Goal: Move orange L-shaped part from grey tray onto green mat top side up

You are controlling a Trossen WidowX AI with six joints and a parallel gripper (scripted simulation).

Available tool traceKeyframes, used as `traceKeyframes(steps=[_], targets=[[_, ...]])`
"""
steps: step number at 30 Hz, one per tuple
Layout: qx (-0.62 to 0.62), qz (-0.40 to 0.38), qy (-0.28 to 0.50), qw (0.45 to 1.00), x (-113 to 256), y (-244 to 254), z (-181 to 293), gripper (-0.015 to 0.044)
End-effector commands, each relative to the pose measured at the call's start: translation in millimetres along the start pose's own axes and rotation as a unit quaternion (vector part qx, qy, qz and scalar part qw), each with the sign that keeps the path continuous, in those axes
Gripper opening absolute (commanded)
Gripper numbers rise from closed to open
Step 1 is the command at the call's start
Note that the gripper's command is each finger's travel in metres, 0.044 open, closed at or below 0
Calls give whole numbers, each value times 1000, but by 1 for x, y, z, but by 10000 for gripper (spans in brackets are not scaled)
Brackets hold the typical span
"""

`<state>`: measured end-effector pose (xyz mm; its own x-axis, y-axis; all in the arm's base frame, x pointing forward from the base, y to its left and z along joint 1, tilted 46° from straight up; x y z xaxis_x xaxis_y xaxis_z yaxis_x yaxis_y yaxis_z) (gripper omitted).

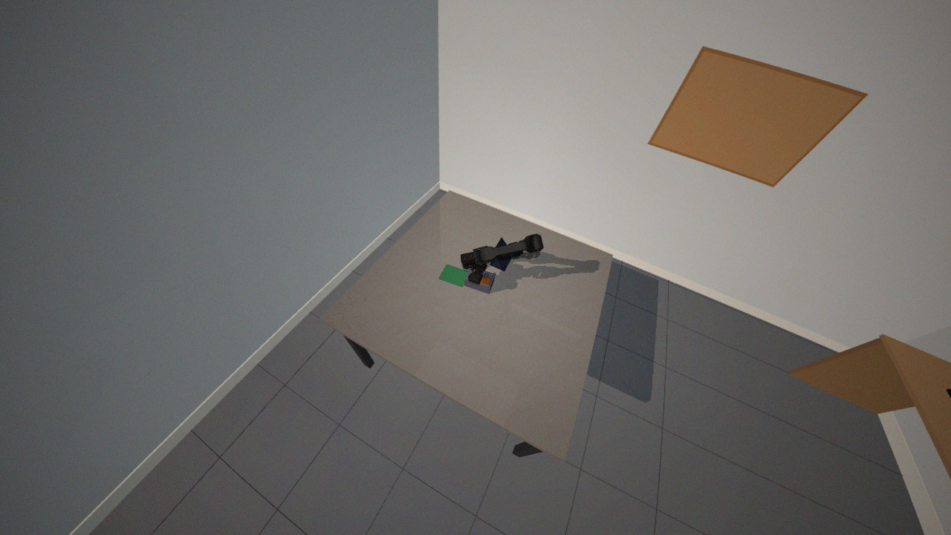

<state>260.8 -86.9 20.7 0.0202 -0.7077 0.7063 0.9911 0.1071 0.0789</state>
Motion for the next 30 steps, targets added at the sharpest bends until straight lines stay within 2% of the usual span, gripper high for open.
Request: traceKeyframes(steps=[1, 30], targets=[[2, -2, -3, 1000, 8, 0, -1, 0], [0, -2, -3, 1000, 54, 0, -1, 0]])
Point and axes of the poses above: the point midway between the two fingers, 35 mm back from their tips, its own x axis back along the fingers, its own y axis across the jaws, z = x × y, the point moved 4 cm from there along x, back along the fingers, and after that the axes turned 1 degree about -x, right-handed, at the moved point
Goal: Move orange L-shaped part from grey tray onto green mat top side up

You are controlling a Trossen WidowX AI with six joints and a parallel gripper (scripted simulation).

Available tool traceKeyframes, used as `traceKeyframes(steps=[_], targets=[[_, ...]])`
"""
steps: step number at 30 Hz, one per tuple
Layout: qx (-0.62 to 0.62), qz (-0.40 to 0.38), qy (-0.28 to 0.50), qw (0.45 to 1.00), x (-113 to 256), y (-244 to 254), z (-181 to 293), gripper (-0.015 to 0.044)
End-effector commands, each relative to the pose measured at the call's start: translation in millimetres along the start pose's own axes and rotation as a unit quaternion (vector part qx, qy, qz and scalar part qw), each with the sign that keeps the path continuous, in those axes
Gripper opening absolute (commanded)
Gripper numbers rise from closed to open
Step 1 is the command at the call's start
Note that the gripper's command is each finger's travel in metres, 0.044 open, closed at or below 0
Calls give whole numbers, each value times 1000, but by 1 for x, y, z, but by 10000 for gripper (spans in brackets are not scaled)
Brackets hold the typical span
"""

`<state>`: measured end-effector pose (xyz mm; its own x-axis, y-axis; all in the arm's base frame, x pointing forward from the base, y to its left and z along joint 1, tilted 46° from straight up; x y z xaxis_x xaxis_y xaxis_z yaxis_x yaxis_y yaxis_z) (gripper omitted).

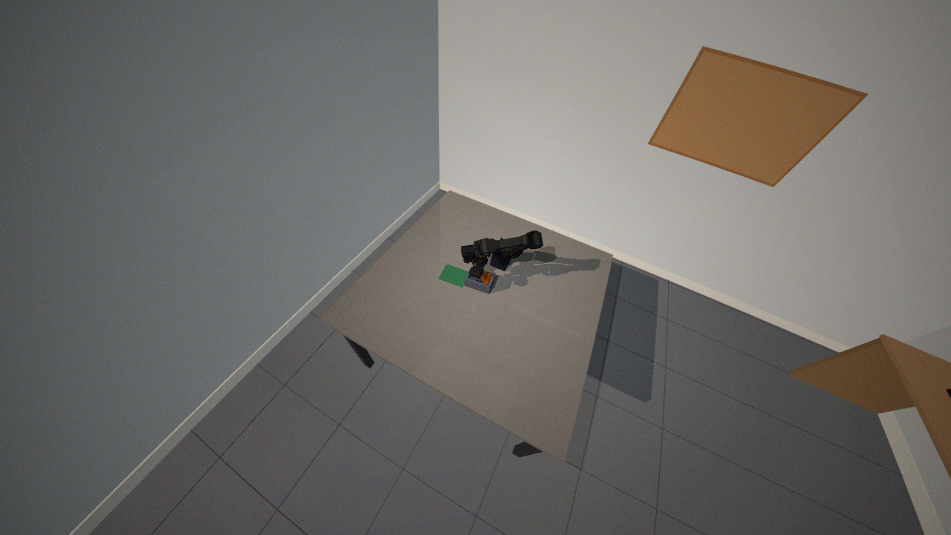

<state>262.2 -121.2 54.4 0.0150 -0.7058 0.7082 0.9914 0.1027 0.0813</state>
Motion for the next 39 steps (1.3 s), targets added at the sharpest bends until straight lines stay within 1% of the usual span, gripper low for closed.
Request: traceKeyframes(steps=[1, 15, 23, 39], targets=[[1, 0, -2, 1000, 8, 0, -1, 0], [1, 0, -2, 1000, 31, 0, -1, 0], [1, 0, -2, 1000, 31, -1, -3, 0], [2, 0, -4, 1000, 30, -4, -69, 0]])
Point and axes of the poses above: the point midway between the two fingers, 35 mm back from their tips, its own x axis back along the fingers, its own y axis across the jaws, z = x × y, the point moved 4 cm from there along x, back along the fingers, and after that the axes turned 1 degree about -x, right-handed, at the moved point
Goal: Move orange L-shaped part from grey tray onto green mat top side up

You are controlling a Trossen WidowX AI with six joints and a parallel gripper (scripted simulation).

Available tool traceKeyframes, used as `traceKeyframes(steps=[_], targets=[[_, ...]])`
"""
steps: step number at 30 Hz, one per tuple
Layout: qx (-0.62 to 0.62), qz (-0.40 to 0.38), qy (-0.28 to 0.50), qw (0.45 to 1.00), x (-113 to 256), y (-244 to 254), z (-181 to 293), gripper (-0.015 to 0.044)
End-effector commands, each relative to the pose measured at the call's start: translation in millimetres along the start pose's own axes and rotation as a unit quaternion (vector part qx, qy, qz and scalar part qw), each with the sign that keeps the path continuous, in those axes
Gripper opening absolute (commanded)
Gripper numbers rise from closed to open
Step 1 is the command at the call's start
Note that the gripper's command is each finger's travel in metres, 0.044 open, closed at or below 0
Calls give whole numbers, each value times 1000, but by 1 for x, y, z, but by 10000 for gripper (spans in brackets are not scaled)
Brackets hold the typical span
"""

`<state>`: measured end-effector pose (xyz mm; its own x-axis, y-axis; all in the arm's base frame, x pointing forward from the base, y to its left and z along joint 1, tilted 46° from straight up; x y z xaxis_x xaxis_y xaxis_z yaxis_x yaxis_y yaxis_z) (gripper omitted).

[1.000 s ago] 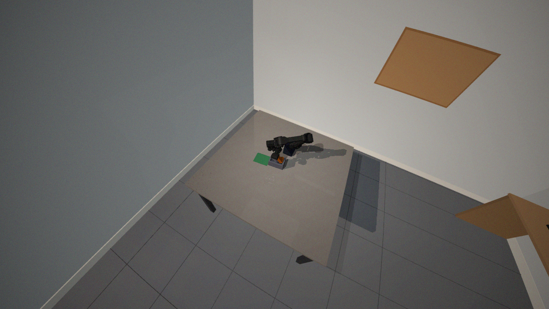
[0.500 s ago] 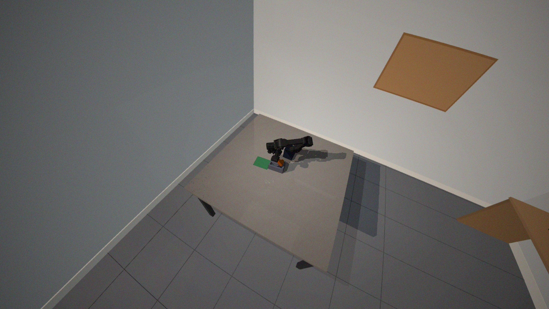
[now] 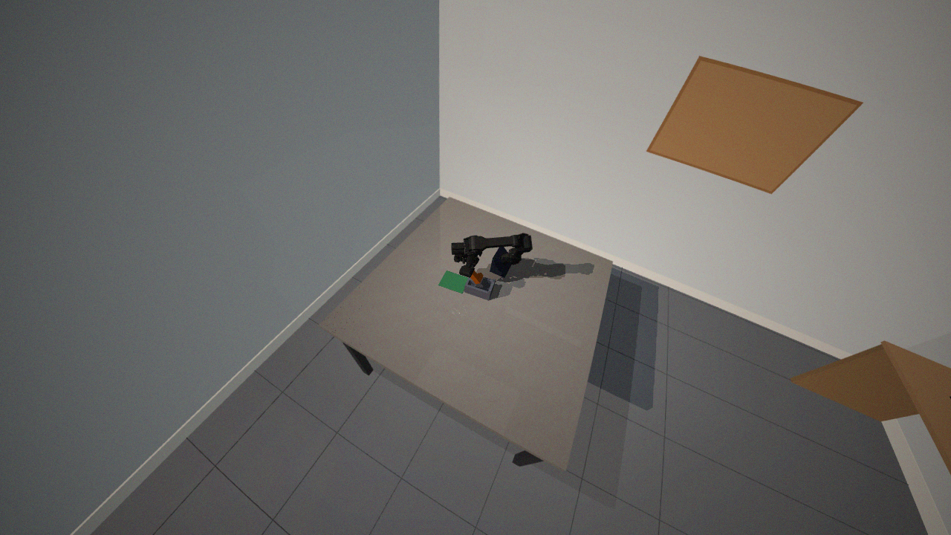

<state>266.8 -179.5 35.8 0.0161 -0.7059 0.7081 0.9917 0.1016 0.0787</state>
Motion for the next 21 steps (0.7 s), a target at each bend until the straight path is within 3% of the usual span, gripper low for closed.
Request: traceKeyframes(steps=[1, 21], targets=[[3, -1, -5, 1000, 2, -2, -19, 0], [3, -1, -8, 1000, 4, -8, -102, 0]])
Point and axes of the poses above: the point midway between the two fingers, 35 mm back from their tips, its own x axis back along the fingers, its own y axis across the jaws, z = x × y, the point moved 4 cm from there along x, back along the fingers, and after that the axes turned 1 degree about -x, right-handed, at the moved point
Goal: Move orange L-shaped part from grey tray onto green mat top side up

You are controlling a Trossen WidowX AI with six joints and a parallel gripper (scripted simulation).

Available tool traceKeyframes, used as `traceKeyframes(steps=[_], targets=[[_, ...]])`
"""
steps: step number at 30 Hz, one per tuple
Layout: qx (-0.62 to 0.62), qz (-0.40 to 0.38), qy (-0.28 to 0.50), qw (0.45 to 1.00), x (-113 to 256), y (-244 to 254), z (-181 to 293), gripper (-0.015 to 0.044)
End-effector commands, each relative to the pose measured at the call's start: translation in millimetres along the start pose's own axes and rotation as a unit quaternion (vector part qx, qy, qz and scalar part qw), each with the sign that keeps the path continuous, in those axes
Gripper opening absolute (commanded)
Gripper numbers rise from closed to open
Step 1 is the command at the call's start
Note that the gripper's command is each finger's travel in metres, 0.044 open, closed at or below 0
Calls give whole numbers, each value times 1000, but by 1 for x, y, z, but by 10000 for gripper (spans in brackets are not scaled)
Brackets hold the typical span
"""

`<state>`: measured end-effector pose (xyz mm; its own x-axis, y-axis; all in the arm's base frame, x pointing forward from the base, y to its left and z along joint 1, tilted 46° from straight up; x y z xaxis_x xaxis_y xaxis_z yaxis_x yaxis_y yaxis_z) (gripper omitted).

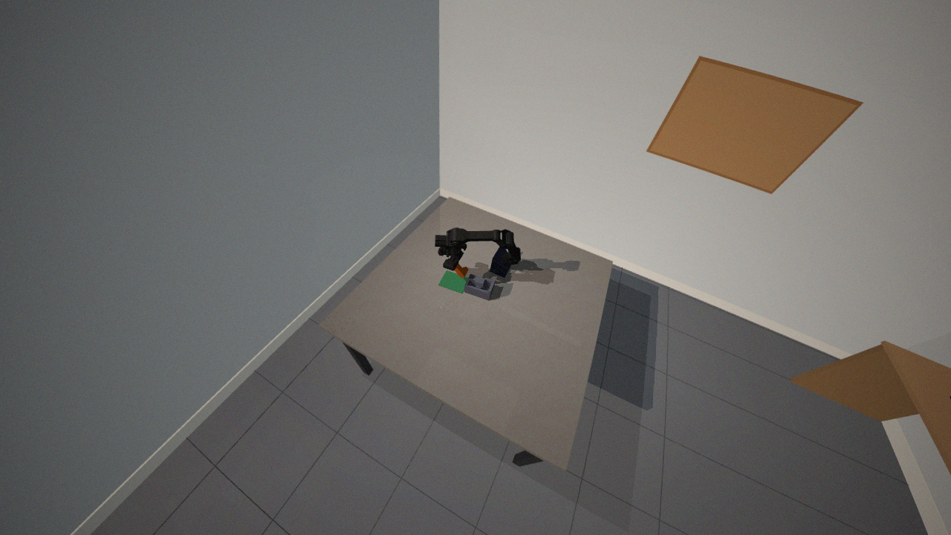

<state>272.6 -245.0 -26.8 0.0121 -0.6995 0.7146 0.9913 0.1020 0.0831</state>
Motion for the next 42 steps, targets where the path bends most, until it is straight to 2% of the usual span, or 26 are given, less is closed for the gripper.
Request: traceKeyframes(steps=[1, 10, 42], targets=[[2, 1, -3, 1000, 2, -3, -15, 0], [2, 1, -3, 1000, -2, -4, -21, 0], [2, 0, -3, 1000, -52, -3, -21, 0]])
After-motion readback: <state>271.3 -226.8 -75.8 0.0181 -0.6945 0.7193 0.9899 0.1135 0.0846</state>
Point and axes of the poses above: the point midway between the two fingers, 35 mm back from their tips, its own x axis back along the fingers, its own y axis across the jaws, z = x × y, the point moved 4 cm from there along x, back along the fingers, and after that the axes turned 1 degree about -x, right-handed, at the moved point
